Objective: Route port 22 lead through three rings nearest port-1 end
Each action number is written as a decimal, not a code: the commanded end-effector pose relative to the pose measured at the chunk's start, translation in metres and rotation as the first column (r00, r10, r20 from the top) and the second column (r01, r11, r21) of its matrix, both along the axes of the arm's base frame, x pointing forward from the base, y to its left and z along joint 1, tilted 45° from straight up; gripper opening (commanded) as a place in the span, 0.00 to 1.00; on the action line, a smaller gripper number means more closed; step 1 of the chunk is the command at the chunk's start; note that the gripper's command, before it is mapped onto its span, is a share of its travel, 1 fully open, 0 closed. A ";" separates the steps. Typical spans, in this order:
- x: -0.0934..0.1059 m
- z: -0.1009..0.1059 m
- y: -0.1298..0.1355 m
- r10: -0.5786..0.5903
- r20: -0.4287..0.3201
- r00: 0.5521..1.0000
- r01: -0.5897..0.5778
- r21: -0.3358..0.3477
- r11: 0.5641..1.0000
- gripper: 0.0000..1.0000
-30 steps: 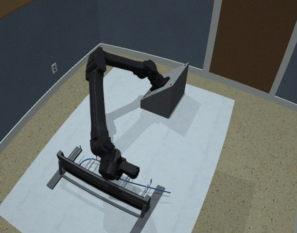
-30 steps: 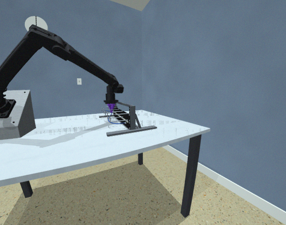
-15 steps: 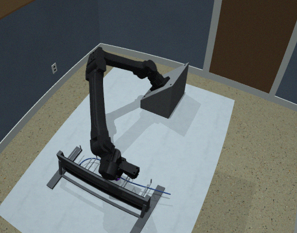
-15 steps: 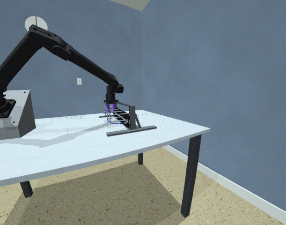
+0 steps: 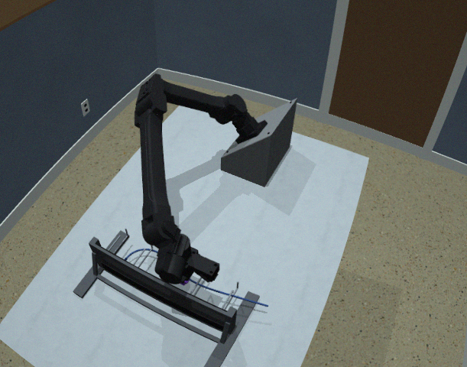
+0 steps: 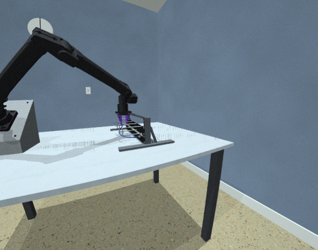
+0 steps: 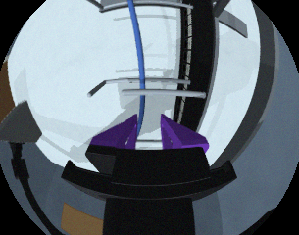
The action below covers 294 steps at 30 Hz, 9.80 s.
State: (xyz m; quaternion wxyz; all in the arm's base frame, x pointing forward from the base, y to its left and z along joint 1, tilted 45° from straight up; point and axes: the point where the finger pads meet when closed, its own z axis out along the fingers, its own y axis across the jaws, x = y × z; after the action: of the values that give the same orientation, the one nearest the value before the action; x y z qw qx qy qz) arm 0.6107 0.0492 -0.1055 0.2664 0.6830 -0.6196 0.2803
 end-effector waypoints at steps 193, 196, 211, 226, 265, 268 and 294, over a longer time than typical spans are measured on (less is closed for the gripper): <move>0.014 0.088 0.088 0.028 0.067 0.997 -0.030 0.025 0.999 0.00; 0.014 0.088 0.088 0.028 0.067 0.997 -0.030 0.025 0.999 0.00; 0.014 0.088 0.088 0.028 0.067 0.997 -0.030 0.025 0.999 0.00; 0.014 0.088 0.088 0.028 0.067 0.997 -0.030 0.025 0.999 0.00; 0.014 0.088 0.088 0.028 0.067 0.997 -0.030 0.025 0.999 0.00; 0.014 0.088 0.088 0.028 0.067 0.997 -0.030 0.025 0.999 0.00; 0.014 0.088 0.088 0.028 0.067 0.997 -0.030 0.025 0.999 0.00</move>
State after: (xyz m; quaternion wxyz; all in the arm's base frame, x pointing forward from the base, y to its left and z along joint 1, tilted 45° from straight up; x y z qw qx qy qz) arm 0.6071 0.0964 -0.0506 0.2707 0.6792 -0.6231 0.2778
